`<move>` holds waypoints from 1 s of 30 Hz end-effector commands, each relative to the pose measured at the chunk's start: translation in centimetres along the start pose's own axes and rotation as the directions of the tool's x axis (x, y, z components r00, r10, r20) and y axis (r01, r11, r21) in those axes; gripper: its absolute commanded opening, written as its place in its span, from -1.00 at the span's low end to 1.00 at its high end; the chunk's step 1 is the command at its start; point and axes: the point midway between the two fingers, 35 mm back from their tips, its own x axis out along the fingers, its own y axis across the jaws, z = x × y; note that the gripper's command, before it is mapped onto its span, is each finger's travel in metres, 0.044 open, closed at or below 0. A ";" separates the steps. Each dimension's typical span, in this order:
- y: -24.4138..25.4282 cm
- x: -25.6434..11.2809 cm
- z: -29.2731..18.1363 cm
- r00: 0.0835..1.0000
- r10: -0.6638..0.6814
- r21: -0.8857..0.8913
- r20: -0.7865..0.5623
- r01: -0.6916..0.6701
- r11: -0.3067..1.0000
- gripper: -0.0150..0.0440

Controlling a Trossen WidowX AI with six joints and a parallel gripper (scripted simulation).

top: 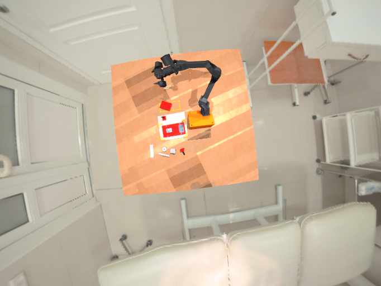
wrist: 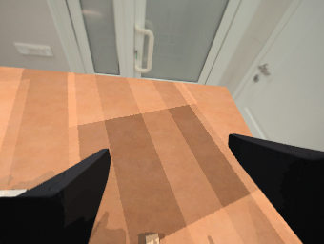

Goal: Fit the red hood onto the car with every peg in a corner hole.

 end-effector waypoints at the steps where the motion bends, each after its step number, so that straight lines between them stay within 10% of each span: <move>1: 4.1 3.2 -2.5 0.976 0.116 0.201 -0.185 -0.077 0.976 1.00; 16: 18.0 7.0 -11.8 0.572 0.190 0.417 -0.798 0.295 0.860 1.00; 30: 18.8 7.3 -12.3 0.529 0.158 0.382 -0.834 0.347 0.856 1.00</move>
